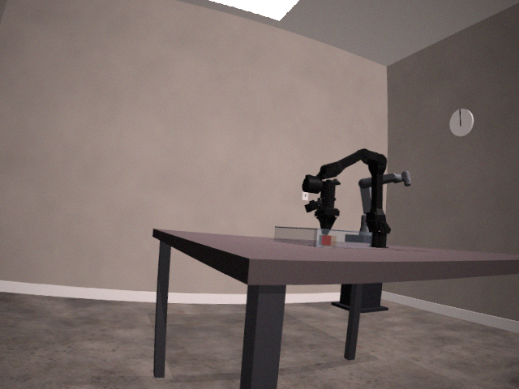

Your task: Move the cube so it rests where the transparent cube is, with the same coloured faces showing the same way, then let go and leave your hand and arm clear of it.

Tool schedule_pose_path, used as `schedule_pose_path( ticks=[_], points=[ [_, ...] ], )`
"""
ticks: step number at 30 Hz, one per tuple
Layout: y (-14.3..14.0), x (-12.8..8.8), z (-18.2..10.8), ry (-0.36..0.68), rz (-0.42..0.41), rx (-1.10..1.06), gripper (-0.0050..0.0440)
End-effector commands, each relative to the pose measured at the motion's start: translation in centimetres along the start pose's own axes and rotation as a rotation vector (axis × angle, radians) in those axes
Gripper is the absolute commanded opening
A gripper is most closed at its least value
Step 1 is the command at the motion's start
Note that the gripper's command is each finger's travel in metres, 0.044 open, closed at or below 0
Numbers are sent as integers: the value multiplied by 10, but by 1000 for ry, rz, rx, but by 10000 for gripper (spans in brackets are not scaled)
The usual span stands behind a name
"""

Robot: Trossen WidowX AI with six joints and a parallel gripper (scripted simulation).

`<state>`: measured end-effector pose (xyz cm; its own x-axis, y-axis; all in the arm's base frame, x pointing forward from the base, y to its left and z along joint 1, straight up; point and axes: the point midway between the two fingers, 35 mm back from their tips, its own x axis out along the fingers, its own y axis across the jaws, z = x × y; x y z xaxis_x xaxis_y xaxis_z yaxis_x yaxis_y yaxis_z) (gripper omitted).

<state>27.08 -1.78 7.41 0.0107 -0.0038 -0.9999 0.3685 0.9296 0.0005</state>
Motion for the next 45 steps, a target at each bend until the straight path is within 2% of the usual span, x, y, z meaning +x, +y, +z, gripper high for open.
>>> schedule_pose_path(
  ticks=[1, 22, 23, 35, 39, 42, 45],
  points=[
    [1, 2, 2, -13, 7, -2, 280],
    [1, 27, 1, -13, 7, -2, 280],
    [1, 27, 1, -13, 7, -2, 256],
    [1, 27, 1, -13, 7, -2, 176],
    [1, 27, 1, -13, 7, -2, 163],
    [1, 23, 2, -13, 7, -2, 91],
    [2, 1, 6, -14, 8, -2, 19]
  ],
)
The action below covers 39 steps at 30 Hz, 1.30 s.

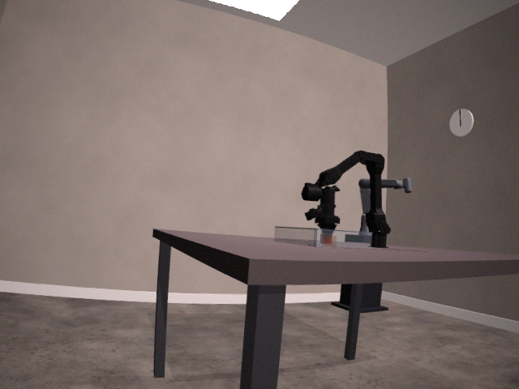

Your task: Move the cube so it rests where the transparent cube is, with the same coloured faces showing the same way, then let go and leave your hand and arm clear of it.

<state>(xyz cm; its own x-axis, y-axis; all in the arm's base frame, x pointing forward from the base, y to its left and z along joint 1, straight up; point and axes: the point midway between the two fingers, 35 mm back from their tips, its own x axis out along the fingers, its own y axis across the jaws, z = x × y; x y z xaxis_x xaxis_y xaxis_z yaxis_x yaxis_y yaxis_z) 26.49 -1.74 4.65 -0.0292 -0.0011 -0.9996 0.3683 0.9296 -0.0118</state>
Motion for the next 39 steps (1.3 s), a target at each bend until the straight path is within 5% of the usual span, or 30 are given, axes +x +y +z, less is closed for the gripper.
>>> schedule_pose_path(
  ticks=[1, 7, 12, 26, 39],
  points=[
    [4, -39, 12, -52, 20, -2, 0],
    [2, -113, 5, -52, 20, -2, 0],
    [0, -129, 1, -52, 20, -2, 0],
    [6, -127, 1, -53, 15, -215, 0],
    [17, -121, 2, -57, 3, -668, 0]
  ],
)
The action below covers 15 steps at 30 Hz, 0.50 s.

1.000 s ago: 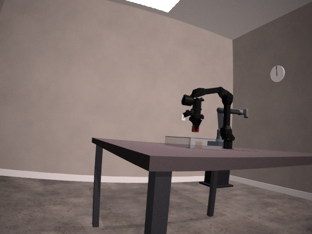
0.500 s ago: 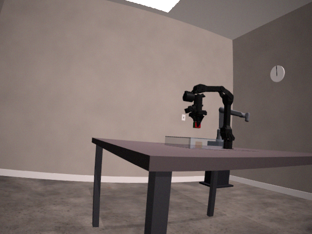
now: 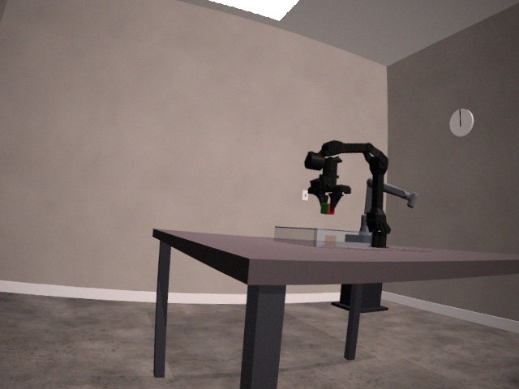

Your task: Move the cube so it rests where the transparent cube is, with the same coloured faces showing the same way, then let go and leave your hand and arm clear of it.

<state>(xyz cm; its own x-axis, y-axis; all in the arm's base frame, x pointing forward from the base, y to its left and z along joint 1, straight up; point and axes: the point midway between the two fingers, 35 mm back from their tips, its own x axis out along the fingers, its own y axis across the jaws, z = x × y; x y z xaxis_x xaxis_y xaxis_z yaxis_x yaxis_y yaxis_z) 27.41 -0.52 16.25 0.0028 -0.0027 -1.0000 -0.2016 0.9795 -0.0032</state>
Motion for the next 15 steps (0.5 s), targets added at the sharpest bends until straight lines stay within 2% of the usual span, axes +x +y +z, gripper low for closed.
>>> schedule_pose_path(
  ticks=[1, 4, 15],
  points=[
    [3, -4, 3, -24, -4, -123, 0],
    [4, -3, 4, -24, -4, -158, 0],
    [12, 3, 9, -23, -8, -541, 0]
  ],
)
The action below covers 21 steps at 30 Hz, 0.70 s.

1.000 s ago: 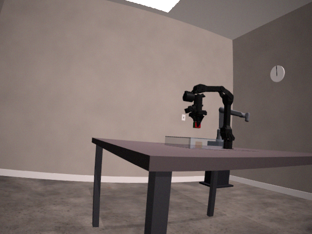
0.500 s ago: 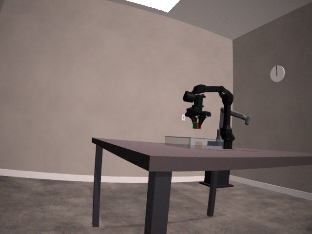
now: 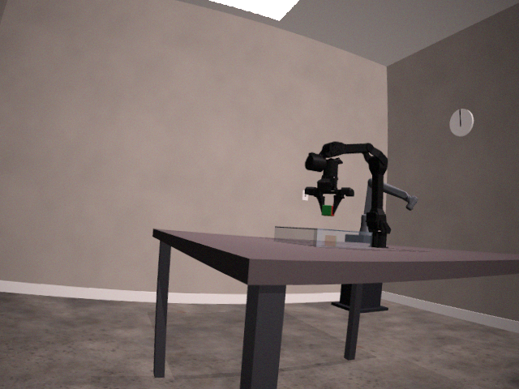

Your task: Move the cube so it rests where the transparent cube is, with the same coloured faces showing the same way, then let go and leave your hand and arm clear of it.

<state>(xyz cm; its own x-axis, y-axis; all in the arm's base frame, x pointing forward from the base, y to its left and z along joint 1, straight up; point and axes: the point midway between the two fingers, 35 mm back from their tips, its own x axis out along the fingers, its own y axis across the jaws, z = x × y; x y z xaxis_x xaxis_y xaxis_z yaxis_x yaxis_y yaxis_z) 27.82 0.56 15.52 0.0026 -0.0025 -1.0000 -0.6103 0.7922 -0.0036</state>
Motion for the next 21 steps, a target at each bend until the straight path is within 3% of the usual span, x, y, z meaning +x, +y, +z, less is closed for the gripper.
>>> schedule_pose_path(
  ticks=[1, 21],
  points=[
    [2, -4, 5, -20, -13, -123, 0],
    [11, 6, 18, -17, -19, -751, 0]
  ],
)
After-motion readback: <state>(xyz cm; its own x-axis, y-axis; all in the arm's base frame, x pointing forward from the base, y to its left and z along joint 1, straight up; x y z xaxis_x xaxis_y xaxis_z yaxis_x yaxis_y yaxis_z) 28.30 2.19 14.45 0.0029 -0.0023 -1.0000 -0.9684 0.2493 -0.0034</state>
